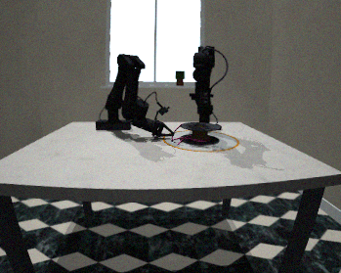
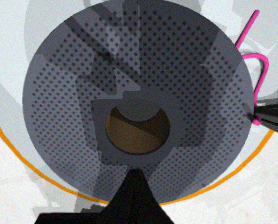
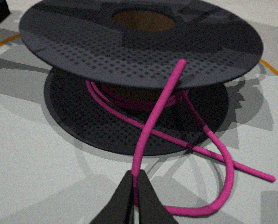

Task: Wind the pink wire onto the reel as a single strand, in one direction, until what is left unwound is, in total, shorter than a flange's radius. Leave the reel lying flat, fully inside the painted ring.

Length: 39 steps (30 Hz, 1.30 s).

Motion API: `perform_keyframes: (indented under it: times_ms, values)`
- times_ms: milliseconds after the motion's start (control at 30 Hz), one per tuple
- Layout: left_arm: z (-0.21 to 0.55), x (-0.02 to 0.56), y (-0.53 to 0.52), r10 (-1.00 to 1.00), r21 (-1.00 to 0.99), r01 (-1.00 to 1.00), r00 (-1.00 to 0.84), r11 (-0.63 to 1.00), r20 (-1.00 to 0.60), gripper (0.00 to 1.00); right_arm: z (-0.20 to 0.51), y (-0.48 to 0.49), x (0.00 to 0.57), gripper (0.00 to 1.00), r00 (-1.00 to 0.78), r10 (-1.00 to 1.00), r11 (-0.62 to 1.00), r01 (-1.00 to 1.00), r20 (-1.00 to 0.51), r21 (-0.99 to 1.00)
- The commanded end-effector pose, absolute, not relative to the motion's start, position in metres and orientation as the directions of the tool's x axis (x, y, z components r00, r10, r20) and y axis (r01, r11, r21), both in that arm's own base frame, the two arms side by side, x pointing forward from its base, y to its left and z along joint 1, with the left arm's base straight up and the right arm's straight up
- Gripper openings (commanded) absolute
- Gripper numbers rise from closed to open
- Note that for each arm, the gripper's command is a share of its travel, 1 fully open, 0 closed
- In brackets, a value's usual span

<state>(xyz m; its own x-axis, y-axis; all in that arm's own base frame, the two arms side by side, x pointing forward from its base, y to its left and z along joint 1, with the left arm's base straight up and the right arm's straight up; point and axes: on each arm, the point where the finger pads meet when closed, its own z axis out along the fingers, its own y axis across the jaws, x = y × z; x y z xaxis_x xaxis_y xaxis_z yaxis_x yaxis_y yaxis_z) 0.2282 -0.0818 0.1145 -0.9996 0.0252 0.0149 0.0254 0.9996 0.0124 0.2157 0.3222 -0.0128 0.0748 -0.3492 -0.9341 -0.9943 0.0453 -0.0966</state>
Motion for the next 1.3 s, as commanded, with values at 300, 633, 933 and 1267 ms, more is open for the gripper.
perform_keyframes:
  times_ms: [300,633,933,1267]
  values:
    - [0.1232,0.2370,-0.0817,0.007,0.000,0.007,-1.000,1.000,0.000,0.00,-0.0140,0.3233,0.2221,0.00,0.070,-0.348,0.056,-0.994,-0.935,-0.095]
    - [0.1233,0.2373,-0.0819,-0.021,0.000,-0.021,-1.000,1.000,0.000,0.00,-0.0140,0.3233,0.2221,0.00,0.070,-0.348,0.056,-0.994,-0.935,-0.095]
    - [0.1233,0.2373,-0.0819,-0.162,0.000,-0.162,-0.987,0.987,0.000,0.00,-0.0140,0.3233,0.2221,0.00,0.070,-0.348,0.056,-0.994,-0.935,-0.095]
    - [0.1233,0.2373,-0.0819,-0.503,0.000,-0.503,-0.864,0.864,0.000,0.00,-0.0140,0.3233,0.2221,0.00,0.070,-0.348,0.056,-0.994,-0.935,-0.095]
